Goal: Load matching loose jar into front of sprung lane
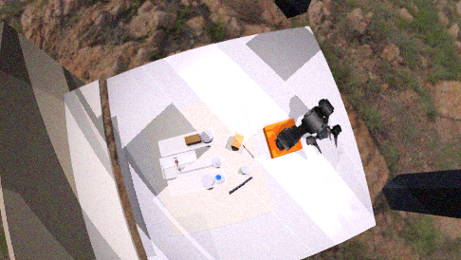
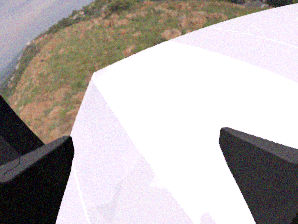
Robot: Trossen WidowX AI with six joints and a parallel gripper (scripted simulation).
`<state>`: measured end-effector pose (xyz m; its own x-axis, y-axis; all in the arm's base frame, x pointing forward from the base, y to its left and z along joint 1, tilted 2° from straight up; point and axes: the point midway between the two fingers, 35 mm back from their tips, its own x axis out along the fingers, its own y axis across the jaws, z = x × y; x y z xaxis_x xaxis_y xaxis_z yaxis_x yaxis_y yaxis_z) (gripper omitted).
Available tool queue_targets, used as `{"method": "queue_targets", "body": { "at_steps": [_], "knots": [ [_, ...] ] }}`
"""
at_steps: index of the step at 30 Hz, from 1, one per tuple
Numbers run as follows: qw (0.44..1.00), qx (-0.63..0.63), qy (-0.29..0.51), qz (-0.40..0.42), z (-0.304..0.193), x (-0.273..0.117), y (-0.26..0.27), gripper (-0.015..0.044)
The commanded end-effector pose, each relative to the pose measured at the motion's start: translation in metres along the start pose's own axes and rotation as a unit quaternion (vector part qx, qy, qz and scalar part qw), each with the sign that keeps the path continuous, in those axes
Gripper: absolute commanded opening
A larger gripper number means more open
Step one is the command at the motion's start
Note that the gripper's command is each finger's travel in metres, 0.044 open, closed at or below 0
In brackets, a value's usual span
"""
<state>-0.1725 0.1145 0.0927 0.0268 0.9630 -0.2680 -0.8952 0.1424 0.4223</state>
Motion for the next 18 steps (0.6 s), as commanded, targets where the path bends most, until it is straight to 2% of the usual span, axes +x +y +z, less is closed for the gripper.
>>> {"method": "queue_targets", "body": {
  "at_steps": [1,5,10,18],
  "knots": [
    [1.000,-0.002,0.001,0.001,0.000,-0.001,0.000,0.0426],
    [0.998,-0.042,0.032,0.027,-0.011,-0.018,0.004,0.0440],
    [0.979,-0.145,0.101,0.097,-0.034,-0.063,0.007,0.0440],
    [0.901,-0.319,0.191,0.224,-0.062,-0.142,-0.012,0.0440]
  ]
}}
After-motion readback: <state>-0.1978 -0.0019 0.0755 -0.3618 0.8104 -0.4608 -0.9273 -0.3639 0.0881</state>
